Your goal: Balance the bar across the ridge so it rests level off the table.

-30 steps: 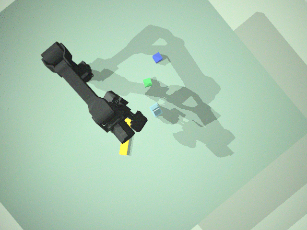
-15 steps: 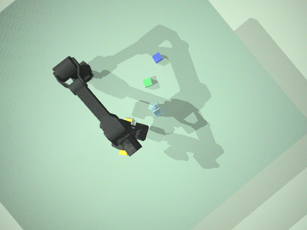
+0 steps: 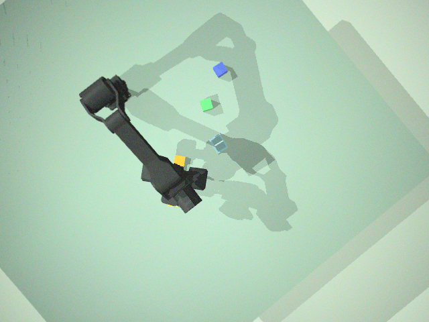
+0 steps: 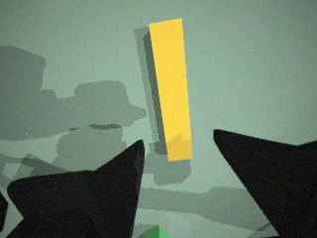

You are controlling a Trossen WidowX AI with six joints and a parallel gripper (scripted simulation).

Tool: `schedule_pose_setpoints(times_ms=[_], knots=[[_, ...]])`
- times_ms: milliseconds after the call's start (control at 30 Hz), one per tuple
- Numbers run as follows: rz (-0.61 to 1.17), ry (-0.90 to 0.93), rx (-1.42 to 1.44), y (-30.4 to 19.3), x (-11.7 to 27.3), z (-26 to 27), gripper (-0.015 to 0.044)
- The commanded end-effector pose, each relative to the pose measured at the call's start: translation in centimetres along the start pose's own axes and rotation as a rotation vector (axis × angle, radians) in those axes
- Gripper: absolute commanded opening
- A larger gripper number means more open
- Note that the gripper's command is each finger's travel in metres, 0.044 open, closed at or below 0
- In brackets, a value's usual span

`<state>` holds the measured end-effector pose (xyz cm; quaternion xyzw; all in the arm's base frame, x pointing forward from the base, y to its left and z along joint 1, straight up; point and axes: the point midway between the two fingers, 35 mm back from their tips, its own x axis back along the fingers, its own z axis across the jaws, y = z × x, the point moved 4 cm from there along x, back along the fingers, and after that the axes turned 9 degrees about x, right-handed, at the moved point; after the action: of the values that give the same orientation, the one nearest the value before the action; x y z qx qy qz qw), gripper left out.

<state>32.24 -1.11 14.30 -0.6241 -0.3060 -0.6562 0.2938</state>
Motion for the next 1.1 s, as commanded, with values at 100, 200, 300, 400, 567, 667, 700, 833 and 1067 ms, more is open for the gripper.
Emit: schedule_pose_setpoints(times_ms=[100, 200, 300, 400, 567, 667, 700, 833, 1067], knots=[[0.014, -0.018, 0.005, -0.2, -2.9, -0.3, 0.0315], [0.014, -0.018, 0.005, -0.2, -3.0, -0.3, 0.0315], [0.014, -0.018, 0.005, -0.2, -3.3, -0.3, 0.0315], [0.014, -0.018, 0.005, -0.2, -3.8, -0.3, 0.0315], [0.014, -0.018, 0.005, -0.2, -4.6, -0.3, 0.0315], [0.014, -0.018, 0.005, -0.3, -5.1, -0.3, 0.0315], [0.014, -0.018, 0.005, -0.3, -5.3, -0.3, 0.0315], [0.014, -0.018, 0.005, -0.3, -5.5, -0.3, 0.0315], [0.014, -0.018, 0.005, -0.3, -5.5, -0.3, 0.0315]])
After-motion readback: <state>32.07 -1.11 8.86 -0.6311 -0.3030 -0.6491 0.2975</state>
